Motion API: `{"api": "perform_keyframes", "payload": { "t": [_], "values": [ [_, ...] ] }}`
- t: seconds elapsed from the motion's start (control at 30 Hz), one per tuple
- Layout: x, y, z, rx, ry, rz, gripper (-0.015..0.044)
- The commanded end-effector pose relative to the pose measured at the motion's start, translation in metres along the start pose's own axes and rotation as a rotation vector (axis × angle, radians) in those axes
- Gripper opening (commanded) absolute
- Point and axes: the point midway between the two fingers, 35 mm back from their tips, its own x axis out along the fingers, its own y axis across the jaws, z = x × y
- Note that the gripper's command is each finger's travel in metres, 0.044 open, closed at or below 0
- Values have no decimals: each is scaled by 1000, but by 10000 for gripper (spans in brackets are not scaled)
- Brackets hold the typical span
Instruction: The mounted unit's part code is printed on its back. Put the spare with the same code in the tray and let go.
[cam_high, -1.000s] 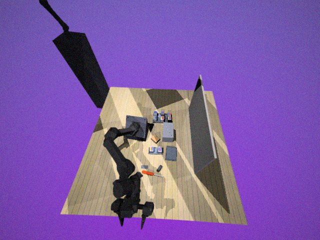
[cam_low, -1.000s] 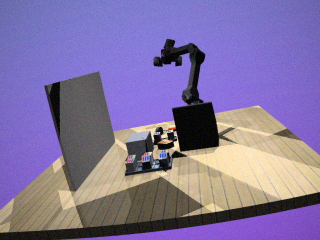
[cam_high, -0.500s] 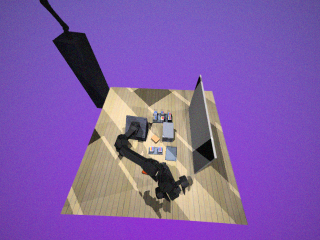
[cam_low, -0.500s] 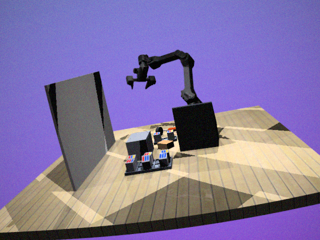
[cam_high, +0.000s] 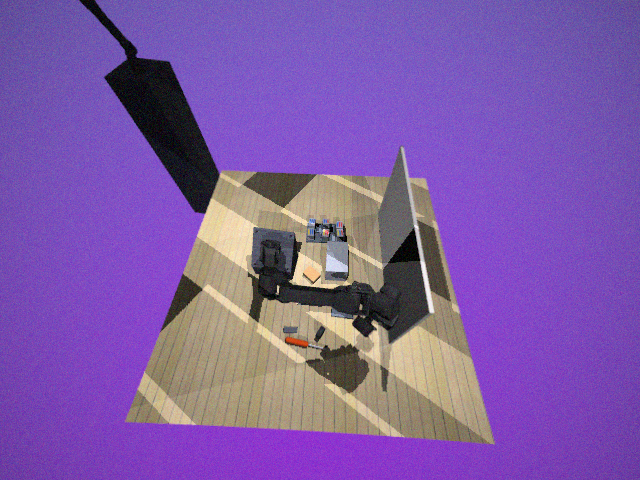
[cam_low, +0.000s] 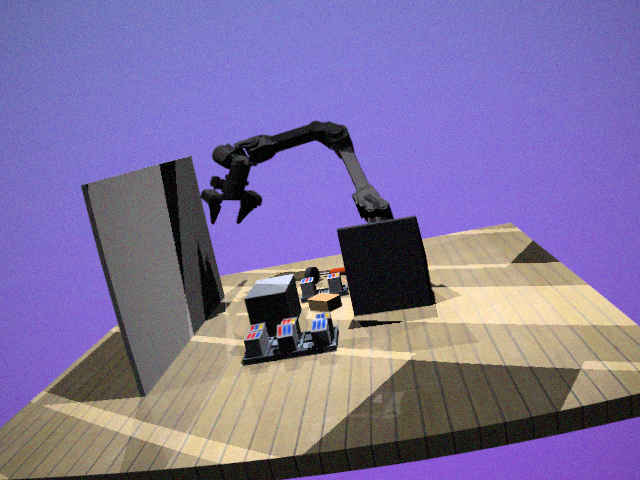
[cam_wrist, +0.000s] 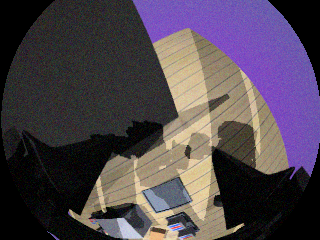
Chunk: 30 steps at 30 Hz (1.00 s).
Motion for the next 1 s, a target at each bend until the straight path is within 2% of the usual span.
{"api": "perform_keyframes", "payload": {
  "t": [0.0, 0.37, 0.63, 0.97],
  "values": [
    [5, 41, -34, -85, 102, 32, 440],
    [-9, 129, -144, -371, 368, 41, 440],
    [-44, 179, -246, -709, 535, -46, 440],
    [-48, 182, -256, -744, 546, -60, 440]
  ]
}}
